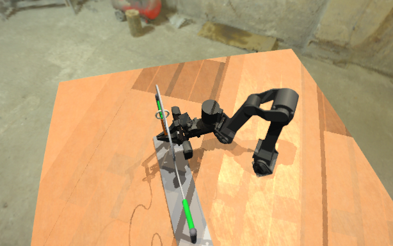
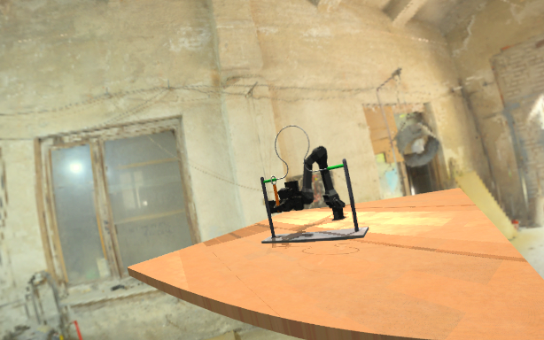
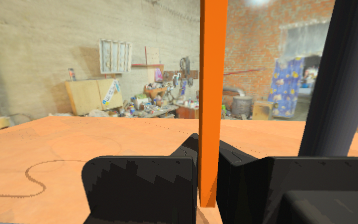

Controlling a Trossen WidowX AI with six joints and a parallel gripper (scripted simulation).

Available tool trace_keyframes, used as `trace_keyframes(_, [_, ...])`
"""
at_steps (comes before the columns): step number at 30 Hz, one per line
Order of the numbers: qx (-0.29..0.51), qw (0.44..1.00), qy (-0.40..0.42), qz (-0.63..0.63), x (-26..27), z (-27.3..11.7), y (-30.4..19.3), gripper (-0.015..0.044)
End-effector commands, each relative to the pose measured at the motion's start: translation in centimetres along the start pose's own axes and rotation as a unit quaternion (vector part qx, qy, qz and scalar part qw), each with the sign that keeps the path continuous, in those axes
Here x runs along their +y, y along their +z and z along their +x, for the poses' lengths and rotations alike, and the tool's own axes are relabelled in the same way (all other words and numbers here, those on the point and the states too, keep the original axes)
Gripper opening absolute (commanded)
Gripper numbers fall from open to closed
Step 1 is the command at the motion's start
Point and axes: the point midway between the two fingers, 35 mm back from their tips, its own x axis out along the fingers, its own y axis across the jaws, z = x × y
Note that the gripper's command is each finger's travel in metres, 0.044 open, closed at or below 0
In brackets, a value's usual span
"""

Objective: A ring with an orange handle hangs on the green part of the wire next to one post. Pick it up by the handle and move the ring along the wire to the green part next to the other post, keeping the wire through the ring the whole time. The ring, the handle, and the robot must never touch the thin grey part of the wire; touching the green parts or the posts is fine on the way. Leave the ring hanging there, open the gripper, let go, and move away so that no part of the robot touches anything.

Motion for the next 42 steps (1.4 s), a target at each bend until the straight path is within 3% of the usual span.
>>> trace_keyframes(1, [-0.001, 1.0, -0.003, 0.002, -0.1, 0.0, 0.1, -0.015])
trace_keyframes(42, [0.0, 1.0, -0.002, 0.021, 3.5, 0.1, 0.1, -0.015])
